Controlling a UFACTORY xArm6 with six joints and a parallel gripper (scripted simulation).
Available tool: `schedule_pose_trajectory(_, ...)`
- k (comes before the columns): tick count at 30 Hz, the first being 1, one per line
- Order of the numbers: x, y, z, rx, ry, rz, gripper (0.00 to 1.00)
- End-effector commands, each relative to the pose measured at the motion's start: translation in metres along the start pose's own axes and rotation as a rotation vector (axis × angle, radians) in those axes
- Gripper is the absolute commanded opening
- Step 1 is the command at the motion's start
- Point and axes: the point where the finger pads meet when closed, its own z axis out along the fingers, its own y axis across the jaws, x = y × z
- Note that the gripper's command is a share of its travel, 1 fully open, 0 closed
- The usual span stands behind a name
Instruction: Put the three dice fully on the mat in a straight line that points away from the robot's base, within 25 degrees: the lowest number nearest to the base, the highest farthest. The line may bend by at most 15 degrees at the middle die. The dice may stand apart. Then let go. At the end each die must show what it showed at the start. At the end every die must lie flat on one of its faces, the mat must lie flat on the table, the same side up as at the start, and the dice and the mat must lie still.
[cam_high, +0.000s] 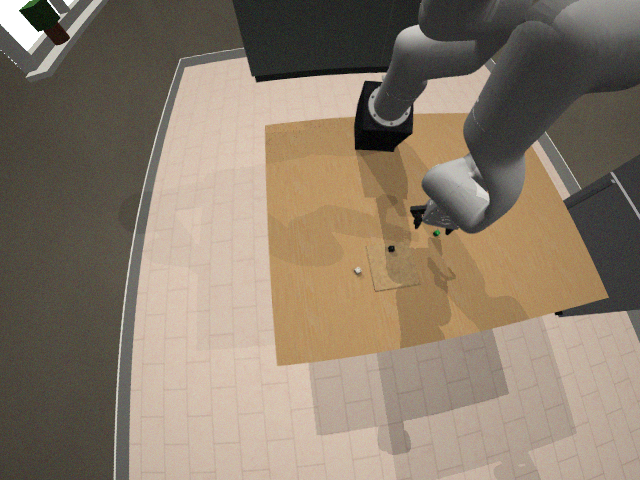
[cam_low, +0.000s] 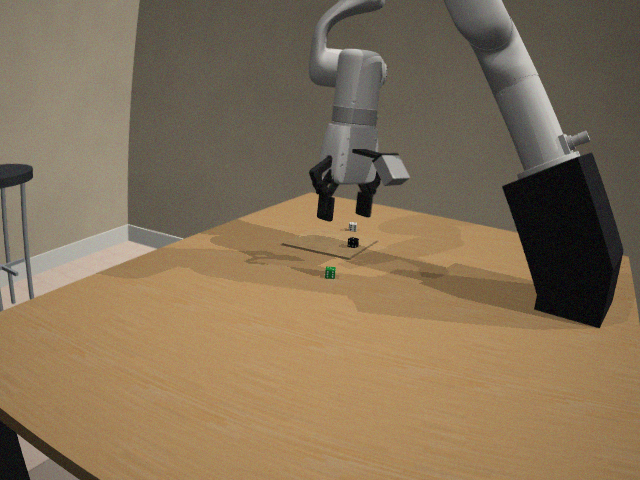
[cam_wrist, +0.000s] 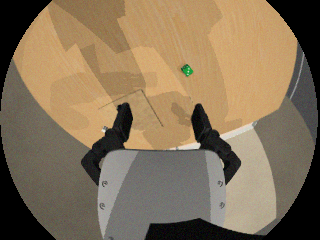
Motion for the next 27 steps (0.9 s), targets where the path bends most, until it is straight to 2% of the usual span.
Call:
schedule_pose_trajectory(1,0.005,0.010,0.002,0.073,0.039,-0.144,1.00)
schedule_pose_trajectory(7,0.012,0.022,0.004,0.070,0.035,-0.334,1.00)
schedule_pose_trajectory(9,0.012,0.022,0.004,0.070,0.035,-0.334,1.00)
schedule_pose_trajectory(10,0.016,0.028,0.005,0.068,0.031,-0.422,1.00)
schedule_pose_trajectory(15,0.020,0.035,0.006,0.065,0.026,-0.533,1.00)
schedule_pose_trajectory(20,0.027,0.048,0.007,0.061,0.012,-0.724,1.00)
schedule_pose_trajectory(26,0.029,0.051,0.007,0.060,0.008,-0.772,1.00)
schedule_pose_trajectory(27,0.029,0.051,0.007,0.060,0.008,-0.772,0.31)
